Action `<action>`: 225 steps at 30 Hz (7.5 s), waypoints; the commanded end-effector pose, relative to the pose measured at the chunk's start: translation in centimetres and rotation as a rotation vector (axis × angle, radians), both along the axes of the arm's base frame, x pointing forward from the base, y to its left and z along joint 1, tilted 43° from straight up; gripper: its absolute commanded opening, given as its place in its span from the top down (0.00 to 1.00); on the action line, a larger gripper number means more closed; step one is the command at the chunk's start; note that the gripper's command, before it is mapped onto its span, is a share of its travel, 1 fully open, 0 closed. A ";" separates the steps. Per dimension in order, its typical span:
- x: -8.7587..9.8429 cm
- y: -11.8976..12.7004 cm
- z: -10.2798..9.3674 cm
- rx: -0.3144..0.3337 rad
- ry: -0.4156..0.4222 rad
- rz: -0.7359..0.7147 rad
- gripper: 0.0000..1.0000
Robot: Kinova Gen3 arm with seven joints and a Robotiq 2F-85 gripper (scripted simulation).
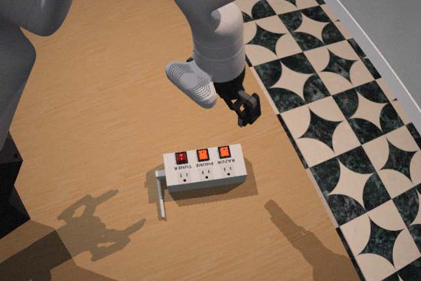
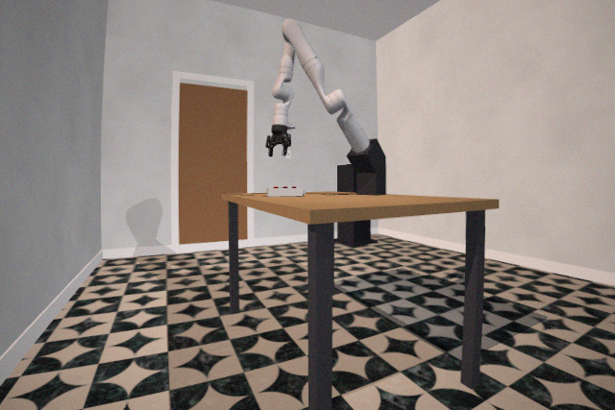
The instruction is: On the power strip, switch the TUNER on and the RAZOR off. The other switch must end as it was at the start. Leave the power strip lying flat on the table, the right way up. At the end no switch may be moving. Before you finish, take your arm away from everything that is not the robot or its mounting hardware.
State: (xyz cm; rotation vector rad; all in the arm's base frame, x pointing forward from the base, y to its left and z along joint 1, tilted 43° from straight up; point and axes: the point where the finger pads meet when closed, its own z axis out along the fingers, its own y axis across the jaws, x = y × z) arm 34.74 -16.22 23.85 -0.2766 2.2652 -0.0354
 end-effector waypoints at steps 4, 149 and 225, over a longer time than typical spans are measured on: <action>0.3 0.2 -0.5 -0.023 0.006 0.023 0.00; 3.0 1.6 -5.3 -0.313 0.066 0.262 0.00; 4.5 2.6 -7.3 -0.524 0.084 0.426 0.00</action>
